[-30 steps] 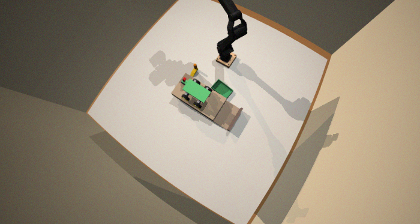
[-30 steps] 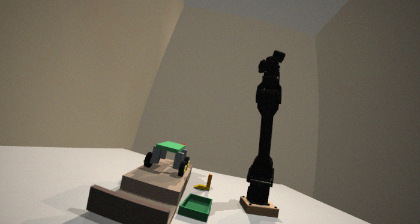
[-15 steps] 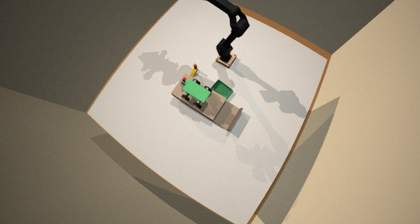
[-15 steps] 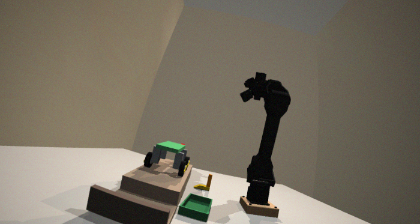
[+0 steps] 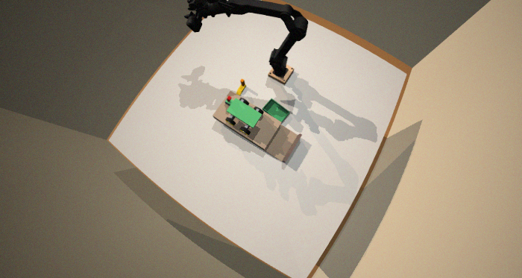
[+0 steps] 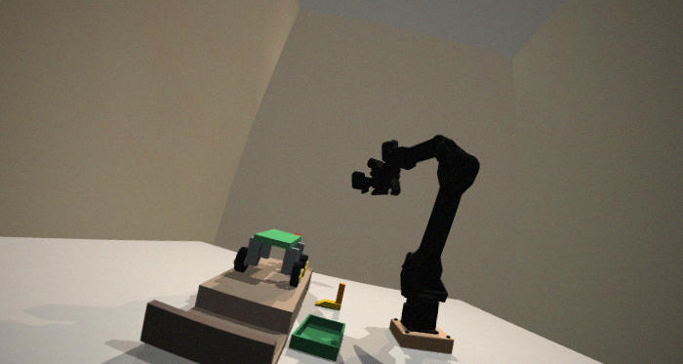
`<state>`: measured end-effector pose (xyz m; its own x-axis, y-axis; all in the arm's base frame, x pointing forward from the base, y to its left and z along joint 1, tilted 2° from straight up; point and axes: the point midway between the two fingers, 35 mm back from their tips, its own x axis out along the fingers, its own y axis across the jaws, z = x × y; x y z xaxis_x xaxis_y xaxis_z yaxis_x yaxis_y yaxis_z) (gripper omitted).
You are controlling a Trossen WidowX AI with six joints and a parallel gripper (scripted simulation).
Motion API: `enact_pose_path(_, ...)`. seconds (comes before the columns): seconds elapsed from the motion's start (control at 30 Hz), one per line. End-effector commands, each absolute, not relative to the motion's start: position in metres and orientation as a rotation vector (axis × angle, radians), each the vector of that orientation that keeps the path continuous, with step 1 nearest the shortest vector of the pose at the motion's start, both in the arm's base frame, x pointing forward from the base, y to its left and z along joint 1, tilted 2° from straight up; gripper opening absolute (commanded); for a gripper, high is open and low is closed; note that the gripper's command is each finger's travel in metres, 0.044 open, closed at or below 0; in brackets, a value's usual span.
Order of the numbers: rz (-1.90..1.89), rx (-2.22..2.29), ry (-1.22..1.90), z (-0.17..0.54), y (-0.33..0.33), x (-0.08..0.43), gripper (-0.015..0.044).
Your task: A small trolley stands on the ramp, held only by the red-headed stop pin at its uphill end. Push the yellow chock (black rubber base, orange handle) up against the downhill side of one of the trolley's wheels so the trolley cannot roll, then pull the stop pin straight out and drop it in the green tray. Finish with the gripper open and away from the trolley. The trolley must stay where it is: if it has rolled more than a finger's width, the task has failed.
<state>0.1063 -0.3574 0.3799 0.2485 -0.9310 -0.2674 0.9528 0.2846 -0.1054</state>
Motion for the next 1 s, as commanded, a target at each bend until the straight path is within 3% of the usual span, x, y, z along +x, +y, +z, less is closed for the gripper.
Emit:
enact_pose_path(0.0,-1.193,0.317,0.390,0.326,-0.337,0.138,0.0190)
enact_pose_path(0.33,-1.072,0.815,0.694,0.219,-0.249,0.184,0.0190)
enact_pose_path(0.7,-1.161,1.156,1.140,0.149,-0.132,0.168,0.0190)
enact_pose_path(0.97,-1.175,1.168,1.169,0.147,-0.125,0.165,0.0190)
